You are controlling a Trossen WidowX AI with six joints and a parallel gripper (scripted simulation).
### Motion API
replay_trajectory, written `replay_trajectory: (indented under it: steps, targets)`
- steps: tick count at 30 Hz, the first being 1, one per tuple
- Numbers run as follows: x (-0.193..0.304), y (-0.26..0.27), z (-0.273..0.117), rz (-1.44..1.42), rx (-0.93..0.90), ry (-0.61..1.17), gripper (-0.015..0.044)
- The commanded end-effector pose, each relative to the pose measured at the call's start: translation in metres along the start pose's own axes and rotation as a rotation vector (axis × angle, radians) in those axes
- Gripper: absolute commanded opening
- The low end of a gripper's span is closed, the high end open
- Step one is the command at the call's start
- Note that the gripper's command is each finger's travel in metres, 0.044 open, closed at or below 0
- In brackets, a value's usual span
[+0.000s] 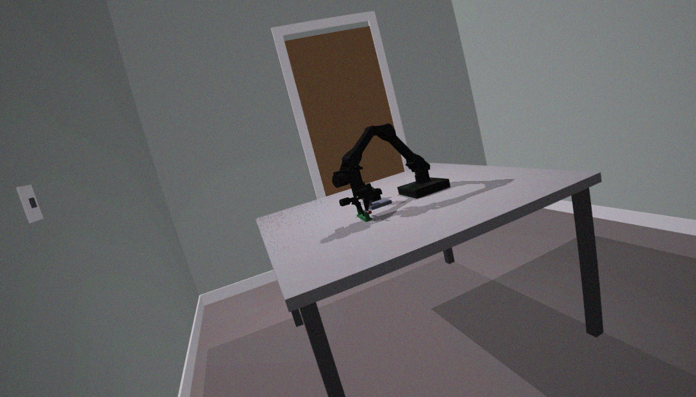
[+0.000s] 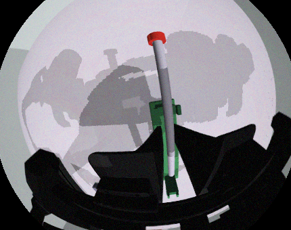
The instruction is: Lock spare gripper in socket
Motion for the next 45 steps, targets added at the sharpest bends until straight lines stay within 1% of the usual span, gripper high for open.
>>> replay_trajectory:
  steps: [1, 3, 10, 25, 33, 45]
  targets:
    - [0.001, 0.0, 0.001, -0.005, 0.002, 0.005, 0.0009]
    - [0.001, 0.0, 0.001, -0.005, 0.002, 0.005, 0.0]
    - [0.001, 0.0, -0.001, -0.005, 0.002, 0.004, 0.0]
    - [-0.002, 0.002, -0.028, 0.001, -0.011, 0.004, 0.0]
    - [-0.001, 0.003, -0.025, 0.001, -0.013, 0.005, 0.0]
    - [0.033, 0.0, -0.039, -0.005, -0.013, 0.009, 0.0]
Point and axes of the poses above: the point midway between the two fingers, 35 mm back from their tips, its own z axis out along the fingers, its own y axis across the jaws, x = y × z, the point moved 1 cm from there along -z, back along the fingers, and after that the axes turned 1 degree about -z, right-handed, at the moved point
